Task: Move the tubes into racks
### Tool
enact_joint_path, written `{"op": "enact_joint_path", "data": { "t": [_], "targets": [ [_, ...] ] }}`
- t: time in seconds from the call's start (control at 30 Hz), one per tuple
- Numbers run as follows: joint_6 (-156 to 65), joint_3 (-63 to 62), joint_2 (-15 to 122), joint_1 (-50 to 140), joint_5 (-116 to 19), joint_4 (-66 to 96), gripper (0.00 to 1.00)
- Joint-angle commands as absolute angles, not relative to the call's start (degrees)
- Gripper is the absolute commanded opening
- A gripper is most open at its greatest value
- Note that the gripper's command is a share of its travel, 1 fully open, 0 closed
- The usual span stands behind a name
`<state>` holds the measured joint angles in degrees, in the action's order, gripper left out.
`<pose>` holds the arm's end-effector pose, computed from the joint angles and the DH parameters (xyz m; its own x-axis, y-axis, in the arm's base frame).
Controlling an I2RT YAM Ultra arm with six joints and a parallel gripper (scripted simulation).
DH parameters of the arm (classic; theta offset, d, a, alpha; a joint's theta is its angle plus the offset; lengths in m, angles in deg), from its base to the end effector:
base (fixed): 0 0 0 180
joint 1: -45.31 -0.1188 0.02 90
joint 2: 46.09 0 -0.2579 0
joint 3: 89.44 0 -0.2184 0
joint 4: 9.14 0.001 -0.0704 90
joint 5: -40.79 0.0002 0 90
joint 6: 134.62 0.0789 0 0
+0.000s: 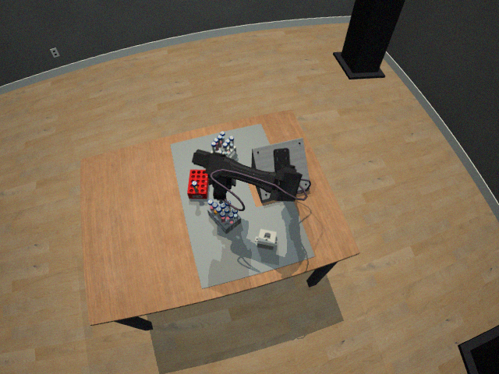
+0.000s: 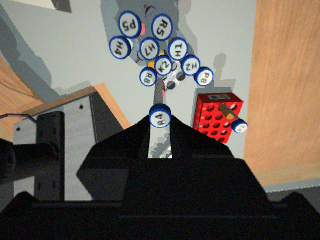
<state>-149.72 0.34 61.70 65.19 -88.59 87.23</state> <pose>0.2558 -0.0382 0.1784 -0.2636 -0.6982 -0.6656 -0.9614 0.1335 0.2407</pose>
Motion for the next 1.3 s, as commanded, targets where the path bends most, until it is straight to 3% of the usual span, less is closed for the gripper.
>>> {"op": "enact_joint_path", "data": {
  "t": [0.0, 0.77, 1.27],
  "targets": [
    [-151.12, 1.78, 59.99, 67.05, -87.79, 88.75, 0.0],
    [-156.33, 4.68, 57.78, 71.67, -85.68, 88.81, 0.0],
    [-159.91, -0.27, 69.07, 75.01, -84.09, 85.1, 0.0]
  ]
}}
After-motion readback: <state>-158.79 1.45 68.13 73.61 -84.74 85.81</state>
